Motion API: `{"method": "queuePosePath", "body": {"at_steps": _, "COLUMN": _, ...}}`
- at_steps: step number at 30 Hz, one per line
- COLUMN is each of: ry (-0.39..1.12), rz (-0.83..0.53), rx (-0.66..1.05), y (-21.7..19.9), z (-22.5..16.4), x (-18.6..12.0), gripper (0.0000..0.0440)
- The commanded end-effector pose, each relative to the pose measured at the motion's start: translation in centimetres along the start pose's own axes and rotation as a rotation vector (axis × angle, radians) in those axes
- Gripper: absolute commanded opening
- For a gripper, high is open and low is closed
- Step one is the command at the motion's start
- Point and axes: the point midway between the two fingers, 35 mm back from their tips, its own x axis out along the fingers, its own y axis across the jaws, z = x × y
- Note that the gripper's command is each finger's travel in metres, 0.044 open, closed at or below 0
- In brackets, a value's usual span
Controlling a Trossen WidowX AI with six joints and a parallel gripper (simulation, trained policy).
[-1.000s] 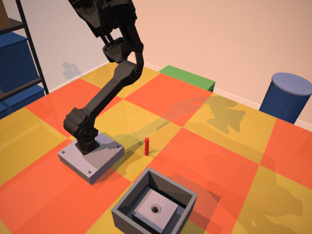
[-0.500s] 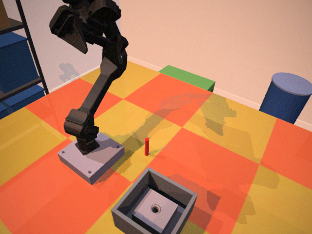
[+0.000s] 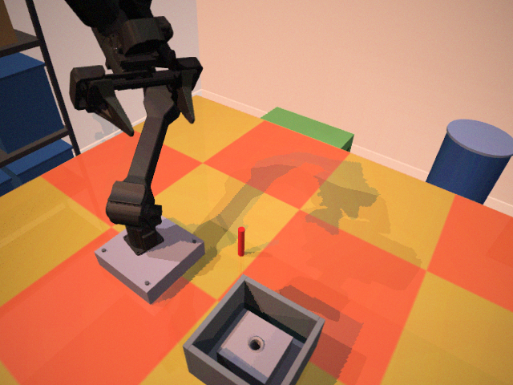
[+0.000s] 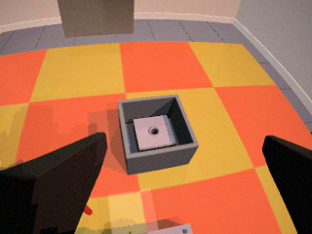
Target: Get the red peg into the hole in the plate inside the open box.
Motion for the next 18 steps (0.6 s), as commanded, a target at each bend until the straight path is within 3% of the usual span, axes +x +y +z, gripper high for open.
{"method": "queuePosePath", "body": {"at_steps": 1, "ry": 0.045, "rz": 0.048, "rx": 0.128, "y": -0.4, "z": -0.6, "x": 0.6, "gripper": 0.044}}
{"method": "queuePosePath", "body": {"at_steps": 18, "ry": 0.309, "rz": 0.128, "rx": 0.604, "y": -0.6, "z": -4.0, "x": 3.4, "gripper": 0.044}}
